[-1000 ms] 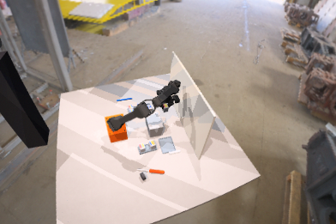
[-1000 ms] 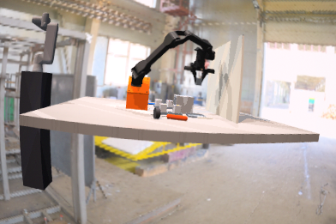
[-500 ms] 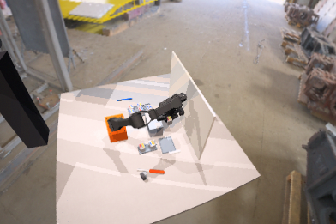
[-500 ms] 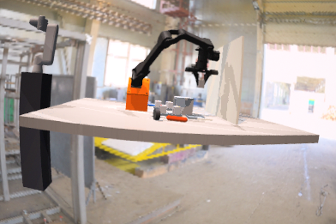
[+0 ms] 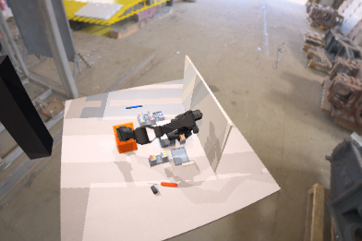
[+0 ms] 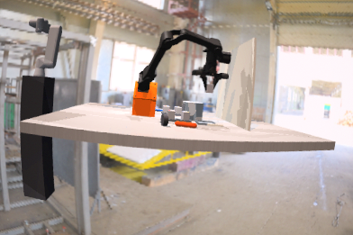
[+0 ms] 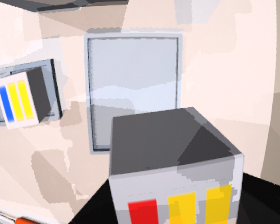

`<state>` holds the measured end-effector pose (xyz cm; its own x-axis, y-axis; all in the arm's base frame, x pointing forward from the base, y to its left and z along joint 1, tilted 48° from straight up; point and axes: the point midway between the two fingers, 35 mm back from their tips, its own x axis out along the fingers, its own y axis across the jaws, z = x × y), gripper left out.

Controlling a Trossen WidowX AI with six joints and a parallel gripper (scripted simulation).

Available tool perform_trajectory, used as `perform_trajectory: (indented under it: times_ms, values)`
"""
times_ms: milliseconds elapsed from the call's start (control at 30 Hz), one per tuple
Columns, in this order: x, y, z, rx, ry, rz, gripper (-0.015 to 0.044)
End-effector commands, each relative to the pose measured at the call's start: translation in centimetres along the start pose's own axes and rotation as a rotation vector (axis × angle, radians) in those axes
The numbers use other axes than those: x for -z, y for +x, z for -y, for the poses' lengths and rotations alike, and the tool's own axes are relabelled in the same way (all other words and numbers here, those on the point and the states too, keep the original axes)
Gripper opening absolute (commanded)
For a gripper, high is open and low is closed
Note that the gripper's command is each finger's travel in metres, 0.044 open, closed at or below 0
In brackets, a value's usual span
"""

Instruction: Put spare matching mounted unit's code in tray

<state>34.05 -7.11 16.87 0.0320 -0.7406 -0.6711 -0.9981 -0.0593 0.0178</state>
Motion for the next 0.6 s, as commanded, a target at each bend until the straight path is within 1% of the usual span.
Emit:
perform_trajectory:
  times_ms: [0, 567]
  values:
    - [0.2, 0.3, -0.1, 0.0, -0.005, -0.004, 0.0]
    - [0.1, 2.0, 0.3, 0.0, -0.005, 0.001, 0.0]
